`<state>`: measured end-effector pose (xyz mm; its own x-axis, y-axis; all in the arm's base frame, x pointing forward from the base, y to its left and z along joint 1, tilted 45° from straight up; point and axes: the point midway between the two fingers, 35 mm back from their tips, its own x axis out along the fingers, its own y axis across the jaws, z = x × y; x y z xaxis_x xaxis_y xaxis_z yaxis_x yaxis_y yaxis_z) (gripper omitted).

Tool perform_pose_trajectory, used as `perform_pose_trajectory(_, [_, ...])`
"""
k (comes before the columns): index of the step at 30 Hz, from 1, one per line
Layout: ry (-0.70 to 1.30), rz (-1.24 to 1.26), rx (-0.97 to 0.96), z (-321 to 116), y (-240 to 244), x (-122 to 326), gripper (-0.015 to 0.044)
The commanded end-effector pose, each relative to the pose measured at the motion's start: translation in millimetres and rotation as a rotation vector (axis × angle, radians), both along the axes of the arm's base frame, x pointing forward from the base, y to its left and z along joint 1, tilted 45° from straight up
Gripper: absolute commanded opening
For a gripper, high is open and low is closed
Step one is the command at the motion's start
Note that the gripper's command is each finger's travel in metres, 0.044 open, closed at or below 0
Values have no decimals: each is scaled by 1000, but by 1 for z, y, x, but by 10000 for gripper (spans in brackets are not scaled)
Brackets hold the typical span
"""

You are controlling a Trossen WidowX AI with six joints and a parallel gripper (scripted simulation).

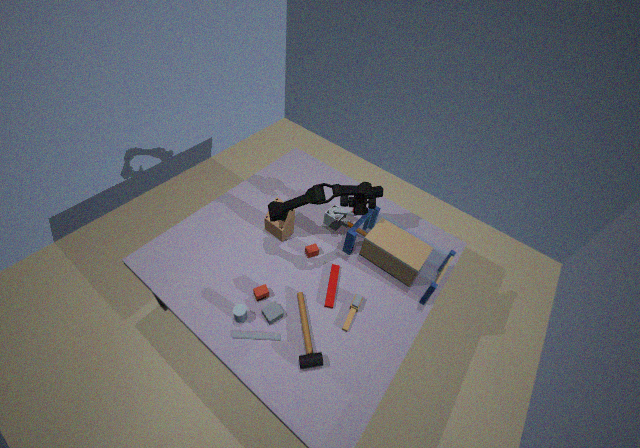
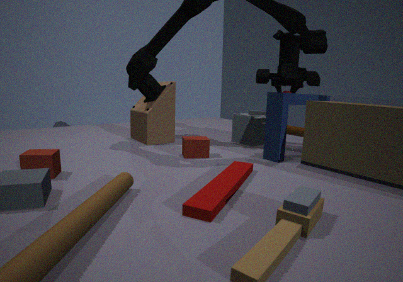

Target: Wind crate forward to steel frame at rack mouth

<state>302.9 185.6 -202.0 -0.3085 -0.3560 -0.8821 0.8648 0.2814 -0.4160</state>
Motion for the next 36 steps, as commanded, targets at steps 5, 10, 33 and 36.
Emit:
perform_pose_trajectory(5, [18,7,26,-15,18,-17,0])
perform_pose_trajectory(10, [19,7,26,-18,22,-23,0])
perform_pose_trajectory(33, [20,7,28,-27,37,-50,0])
perform_pose_trajectory(36, [20,7,28,-28,39,-55,0])
